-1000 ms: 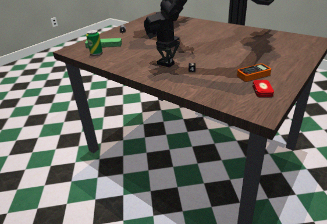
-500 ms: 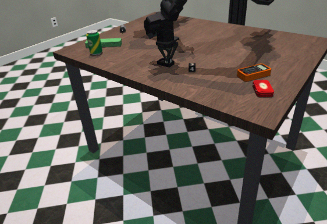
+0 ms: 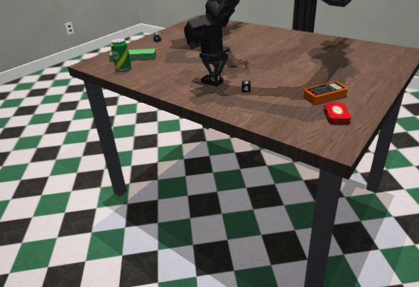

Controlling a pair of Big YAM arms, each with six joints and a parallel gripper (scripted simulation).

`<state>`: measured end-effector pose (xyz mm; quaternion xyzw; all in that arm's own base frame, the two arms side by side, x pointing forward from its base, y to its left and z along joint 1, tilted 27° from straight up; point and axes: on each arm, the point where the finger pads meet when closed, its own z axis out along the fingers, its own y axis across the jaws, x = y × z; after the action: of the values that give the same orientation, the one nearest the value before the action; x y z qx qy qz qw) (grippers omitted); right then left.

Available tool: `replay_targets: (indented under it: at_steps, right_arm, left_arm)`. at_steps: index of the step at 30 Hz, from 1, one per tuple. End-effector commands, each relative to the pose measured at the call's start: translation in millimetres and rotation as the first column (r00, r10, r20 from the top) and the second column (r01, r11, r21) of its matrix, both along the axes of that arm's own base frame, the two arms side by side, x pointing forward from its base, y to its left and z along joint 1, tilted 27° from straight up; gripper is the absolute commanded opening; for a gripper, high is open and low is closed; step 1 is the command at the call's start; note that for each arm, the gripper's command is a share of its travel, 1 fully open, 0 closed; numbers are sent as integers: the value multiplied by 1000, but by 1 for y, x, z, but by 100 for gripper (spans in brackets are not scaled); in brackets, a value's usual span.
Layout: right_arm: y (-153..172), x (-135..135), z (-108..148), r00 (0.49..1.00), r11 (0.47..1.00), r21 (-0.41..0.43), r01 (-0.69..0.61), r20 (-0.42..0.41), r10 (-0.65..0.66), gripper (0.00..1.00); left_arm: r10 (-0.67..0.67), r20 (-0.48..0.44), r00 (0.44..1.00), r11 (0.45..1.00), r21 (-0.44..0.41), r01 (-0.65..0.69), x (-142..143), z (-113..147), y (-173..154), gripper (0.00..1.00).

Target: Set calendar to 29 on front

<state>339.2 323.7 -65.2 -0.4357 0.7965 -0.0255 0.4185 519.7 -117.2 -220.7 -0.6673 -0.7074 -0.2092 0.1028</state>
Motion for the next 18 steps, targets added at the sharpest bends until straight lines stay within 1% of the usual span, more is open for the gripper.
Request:
replay_targets:
  at_steps: [1, 4, 5, 6, 8, 9, 10, 11, 12, 14, 18]
  right_arm:
    - [8, 7, 7, 1000, 1000, 19, 0, 16, 0, 100]
    - [8, 7, 7, 1000, 1000, 19, 0, 16, 0, 100]
    - [8, 7, 7, 1000, 1000, 19, 0, 16, 0, 100]
    - [8, 7, 7, 1000, 1000, 19, 0, 16, 0, 100]
    - [8, 7, 7, 1000, 1000, 19, 0, 16, 0, 100]
    - [8, 7, 7, 1000, 1000, 19, 0, 16, 0, 100]
    - [11, 9, 17, 1000, 999, 48, 6, 30, -7, 100]
    - [10, 7, 18, 1000, 998, 54, 9, 28, -11, 100]
    - [4, -8, 16, 1000, 999, 45, 0, 17, -1, 100]
    - [-5, -20, 19, 1000, 999, 44, 6, 8, -7, 100]
    - [-44, -62, 34, 1000, 999, 43, 18, 7, -18, 100]
  left_arm:
    - [-13, 12, 1000, 1000, -3, 13, -3, 23, -16, 24]
    - [-13, 12, 1000, 1000, -4, 13, -7, 42, -26, 24]
    - [-13, 25, 1000, 1000, -10, 13, 0, 50, -32, 24]
    - [-13, 25, 1000, 1000, -10, 13, -1, 54, -33, 24]
    - [-13, 25, 1000, 1000, -10, 13, -1, 54, -33, 24]
    - [5, 25, 1000, 1000, -10, -5, 1, 57, -26, 24]
    - [5, 25, 1000, 1000, -10, -5, 1, 57, -26, 24]
    - [5, 5, 1000, 1000, -1, -5, -5, 46, -23, 24]
    - [5, 5, 1000, 1000, -1, -5, -5, 46, -23, 24]
    - [3, 4, 1000, 1000, -1, -3, -5, 46, -23, 24]
    - [-1, 10, 1000, 1000, -4, 1, -3, 46, -24, 24]
